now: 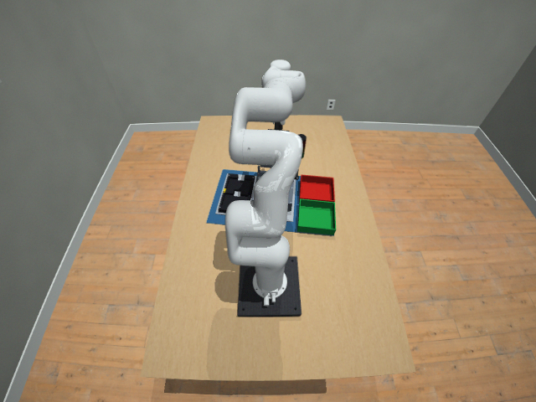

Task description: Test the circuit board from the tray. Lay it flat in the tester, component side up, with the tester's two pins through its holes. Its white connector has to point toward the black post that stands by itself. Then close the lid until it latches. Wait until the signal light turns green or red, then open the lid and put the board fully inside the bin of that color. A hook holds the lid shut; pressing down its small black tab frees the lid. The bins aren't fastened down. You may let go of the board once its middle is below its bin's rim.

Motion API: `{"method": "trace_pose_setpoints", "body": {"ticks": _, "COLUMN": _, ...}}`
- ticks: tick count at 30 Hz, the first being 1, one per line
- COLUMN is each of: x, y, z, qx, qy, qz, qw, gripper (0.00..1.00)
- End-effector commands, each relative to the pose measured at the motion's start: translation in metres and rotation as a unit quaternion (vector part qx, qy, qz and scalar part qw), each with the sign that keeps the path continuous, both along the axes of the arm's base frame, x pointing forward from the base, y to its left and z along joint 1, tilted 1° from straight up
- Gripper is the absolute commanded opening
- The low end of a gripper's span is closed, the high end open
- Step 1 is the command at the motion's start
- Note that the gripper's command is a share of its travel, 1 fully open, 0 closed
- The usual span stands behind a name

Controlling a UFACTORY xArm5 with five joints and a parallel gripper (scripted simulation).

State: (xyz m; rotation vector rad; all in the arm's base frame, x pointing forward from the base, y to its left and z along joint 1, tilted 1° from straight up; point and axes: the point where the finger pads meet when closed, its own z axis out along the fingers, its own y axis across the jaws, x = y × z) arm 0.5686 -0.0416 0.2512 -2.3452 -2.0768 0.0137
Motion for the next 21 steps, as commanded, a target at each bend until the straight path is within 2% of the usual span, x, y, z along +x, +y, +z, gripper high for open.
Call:
{"method": "trace_pose_setpoints", "body": {"ticks": 1, "x": 0.0010, "y": 0.0000, "z": -0.0029, "qx": 0.000, "qy": -0.003, "qz": 0.000, "qw": 1.000, "gripper": 0.52}}
{"method": "trace_pose_setpoints", "body": {"ticks": 11, "x": 0.0010, "y": 0.0000, "z": -0.0034, "qx": 0.000, "qy": -0.003, "qz": 0.000, "qw": 1.000, "gripper": 0.52}}
{"method": "trace_pose_setpoints", "body": {"ticks": 12, "x": 0.0010, "y": 0.0000, "z": -0.0034, "qx": 0.000, "qy": -0.003, "qz": 0.000, "qw": 1.000, "gripper": 0.00}}
{"method": "trace_pose_setpoints", "body": {"ticks": 21, "x": 0.0010, "y": 0.0000, "z": -0.0034, "qx": 0.000, "qy": -0.003, "qz": 0.000, "qw": 1.000, "gripper": 0.00}}
